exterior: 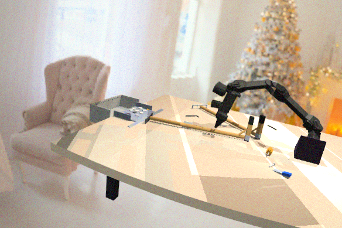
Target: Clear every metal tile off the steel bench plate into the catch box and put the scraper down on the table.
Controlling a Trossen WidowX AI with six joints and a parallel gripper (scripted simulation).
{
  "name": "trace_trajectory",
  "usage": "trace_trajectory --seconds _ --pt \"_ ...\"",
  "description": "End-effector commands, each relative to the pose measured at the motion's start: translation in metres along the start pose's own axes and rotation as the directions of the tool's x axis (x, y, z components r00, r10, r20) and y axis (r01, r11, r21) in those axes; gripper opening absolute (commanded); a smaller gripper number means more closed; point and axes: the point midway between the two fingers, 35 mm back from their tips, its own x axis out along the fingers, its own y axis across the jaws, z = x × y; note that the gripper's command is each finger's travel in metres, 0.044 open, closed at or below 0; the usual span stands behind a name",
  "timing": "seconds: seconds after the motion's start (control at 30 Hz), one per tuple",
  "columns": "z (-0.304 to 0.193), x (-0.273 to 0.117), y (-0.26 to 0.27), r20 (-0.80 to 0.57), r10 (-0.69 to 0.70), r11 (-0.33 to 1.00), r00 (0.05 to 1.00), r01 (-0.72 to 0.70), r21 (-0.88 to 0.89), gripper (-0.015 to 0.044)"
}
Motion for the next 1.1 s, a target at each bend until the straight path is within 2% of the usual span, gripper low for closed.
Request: trace_trajectory --seconds 0.0,1.07 --pt "0.0 -0.012 -0.004 0.019 0.004 1.0 1.0 -0.004 0.004 0.044" --pt "-0.033 -0.091 -0.022 0.128 0.01 1.0 0.992 -0.007 -0.021 0.044"
